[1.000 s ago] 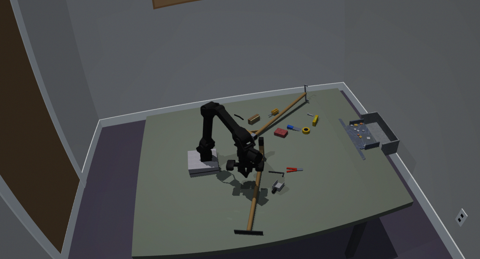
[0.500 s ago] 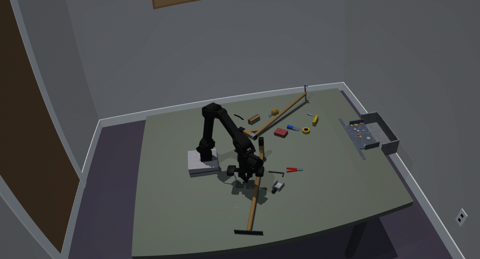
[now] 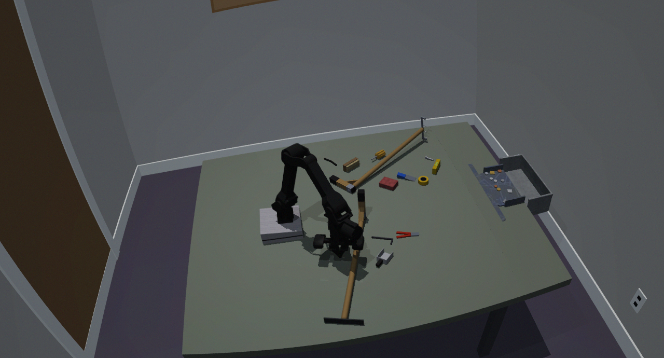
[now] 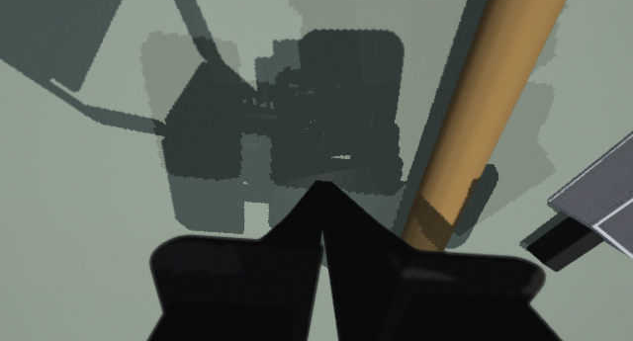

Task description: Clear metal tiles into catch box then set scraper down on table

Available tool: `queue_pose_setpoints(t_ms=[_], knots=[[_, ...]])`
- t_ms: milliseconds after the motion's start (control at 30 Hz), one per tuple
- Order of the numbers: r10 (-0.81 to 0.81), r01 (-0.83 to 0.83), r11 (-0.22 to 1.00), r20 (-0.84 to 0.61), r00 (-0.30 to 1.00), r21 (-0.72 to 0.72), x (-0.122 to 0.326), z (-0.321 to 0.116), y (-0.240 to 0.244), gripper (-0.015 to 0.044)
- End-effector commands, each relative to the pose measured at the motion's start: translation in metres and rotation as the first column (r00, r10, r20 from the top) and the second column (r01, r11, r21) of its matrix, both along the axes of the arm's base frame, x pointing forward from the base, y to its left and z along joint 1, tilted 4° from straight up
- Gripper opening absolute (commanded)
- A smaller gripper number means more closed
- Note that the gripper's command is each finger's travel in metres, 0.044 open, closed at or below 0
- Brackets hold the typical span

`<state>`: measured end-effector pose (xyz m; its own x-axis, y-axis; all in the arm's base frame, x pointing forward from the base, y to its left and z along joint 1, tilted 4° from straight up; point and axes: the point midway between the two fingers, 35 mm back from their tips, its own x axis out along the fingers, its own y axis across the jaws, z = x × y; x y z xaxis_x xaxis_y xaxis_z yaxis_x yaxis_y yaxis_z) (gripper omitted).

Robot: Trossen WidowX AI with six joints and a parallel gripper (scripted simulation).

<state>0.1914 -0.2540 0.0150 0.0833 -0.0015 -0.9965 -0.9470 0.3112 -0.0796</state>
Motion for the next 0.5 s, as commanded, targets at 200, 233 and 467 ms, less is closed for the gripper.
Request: queue_pose_setpoints(t_ms=[200, 233, 467], knots=[[-0.004, 0.004, 1.000, 0.002, 1.000, 0.003, 0.005, -0.003, -0.001, 0.0000], [-0.004, 0.004, 1.000, 0.002, 1.000, 0.003, 0.006, -0.003, -0.002, 0.0000], [-0.004, 0.004, 1.000, 0.002, 1.000, 0.002, 0.012, -0.002, -0.005, 0.0000]])
